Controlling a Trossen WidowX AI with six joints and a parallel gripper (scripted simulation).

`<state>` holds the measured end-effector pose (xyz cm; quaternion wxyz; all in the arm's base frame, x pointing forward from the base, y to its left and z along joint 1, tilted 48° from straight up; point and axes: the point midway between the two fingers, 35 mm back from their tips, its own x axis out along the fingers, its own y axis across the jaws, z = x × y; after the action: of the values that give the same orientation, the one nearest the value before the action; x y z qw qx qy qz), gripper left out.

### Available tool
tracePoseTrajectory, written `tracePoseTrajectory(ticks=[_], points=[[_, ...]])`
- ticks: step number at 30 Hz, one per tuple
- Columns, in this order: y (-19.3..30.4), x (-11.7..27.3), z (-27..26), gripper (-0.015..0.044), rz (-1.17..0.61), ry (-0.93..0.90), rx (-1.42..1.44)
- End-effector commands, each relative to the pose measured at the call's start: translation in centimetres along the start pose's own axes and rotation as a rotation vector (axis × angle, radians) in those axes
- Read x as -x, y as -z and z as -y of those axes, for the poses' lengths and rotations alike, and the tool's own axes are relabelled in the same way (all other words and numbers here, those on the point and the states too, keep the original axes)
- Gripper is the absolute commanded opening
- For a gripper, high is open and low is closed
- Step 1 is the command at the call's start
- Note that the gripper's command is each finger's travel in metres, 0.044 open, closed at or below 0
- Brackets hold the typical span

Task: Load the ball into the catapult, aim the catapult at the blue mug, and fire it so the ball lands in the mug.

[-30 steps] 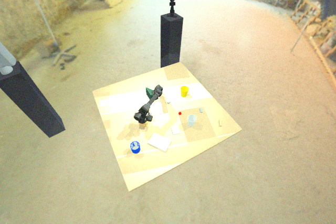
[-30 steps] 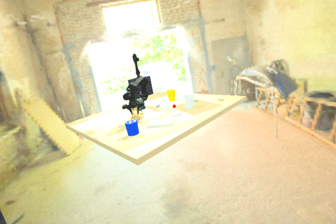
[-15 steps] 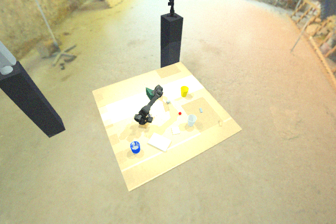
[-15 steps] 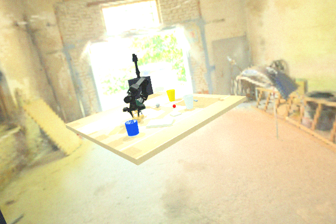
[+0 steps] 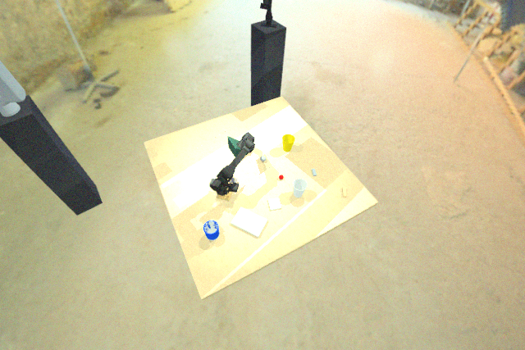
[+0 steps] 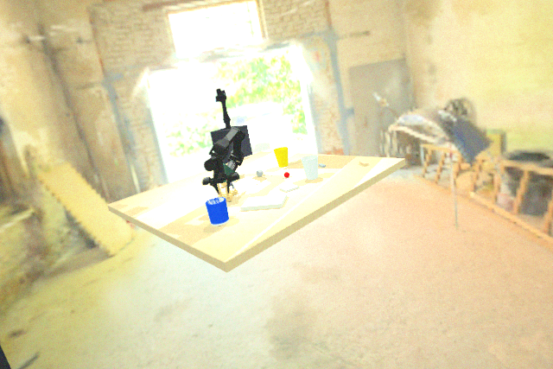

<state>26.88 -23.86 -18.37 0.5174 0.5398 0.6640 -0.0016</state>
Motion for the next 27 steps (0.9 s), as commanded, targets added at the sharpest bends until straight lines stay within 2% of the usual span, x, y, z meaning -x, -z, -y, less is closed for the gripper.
tracePoseTrajectory(ticks=[1, 8, 10, 16, 18, 19, 23, 27], points=[[0.0, 0.1, 0.0, 0.021, 0.001, 0.0, 0.0], [0.0, 0.3, 0.0, 0.0394, 0.002, 0.0, 0.0], [-0.2, 2.2, 0.0, 0.044, 0.01, 0.004, 0.004], [0.2, 9.7, 0.1, 0.044, 0.042, 0.017, 0.018], [0.2, 9.9, 0.1, 0.044, 0.043, 0.017, 0.019], [-0.2, 8.5, 0.1, 0.044, 0.048, 0.01, 0.013], [-0.2, 8.7, 0.1, 0.044, 0.051, 0.011, 0.013], [0.6, 13.4, 0.1, 0.044, 0.125, 0.033, 0.009]])
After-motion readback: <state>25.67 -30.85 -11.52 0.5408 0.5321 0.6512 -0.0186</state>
